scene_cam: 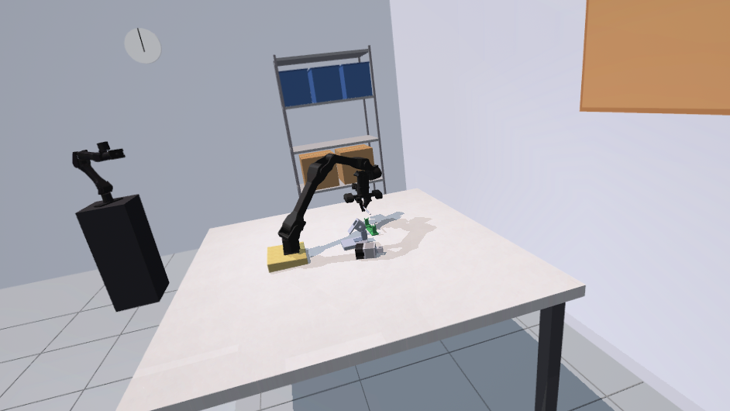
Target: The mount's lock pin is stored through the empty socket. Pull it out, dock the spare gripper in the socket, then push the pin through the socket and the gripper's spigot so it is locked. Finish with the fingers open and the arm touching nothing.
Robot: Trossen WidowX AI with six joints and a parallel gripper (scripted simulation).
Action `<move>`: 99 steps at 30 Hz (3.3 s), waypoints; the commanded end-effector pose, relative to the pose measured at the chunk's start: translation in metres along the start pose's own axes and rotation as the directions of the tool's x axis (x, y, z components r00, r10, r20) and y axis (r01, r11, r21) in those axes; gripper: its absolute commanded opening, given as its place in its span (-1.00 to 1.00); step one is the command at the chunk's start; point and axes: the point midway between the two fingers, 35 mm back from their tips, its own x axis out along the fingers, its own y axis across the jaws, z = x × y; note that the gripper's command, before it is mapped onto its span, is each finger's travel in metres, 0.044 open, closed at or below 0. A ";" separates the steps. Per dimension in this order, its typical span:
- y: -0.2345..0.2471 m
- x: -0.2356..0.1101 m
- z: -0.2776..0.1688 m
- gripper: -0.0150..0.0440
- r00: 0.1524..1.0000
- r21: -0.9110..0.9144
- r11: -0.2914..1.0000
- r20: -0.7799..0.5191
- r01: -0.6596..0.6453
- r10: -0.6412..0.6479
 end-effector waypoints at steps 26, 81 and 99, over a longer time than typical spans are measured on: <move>-0.002 0.042 -0.008 -0.49 1.000 -0.006 1.000 0.006 0.013 -0.013; 0.008 0.009 -0.005 0.19 1.000 -0.004 1.000 -0.013 -0.026 0.026; 0.018 -0.027 -0.002 0.19 0.997 -0.007 0.998 -0.032 -0.065 0.065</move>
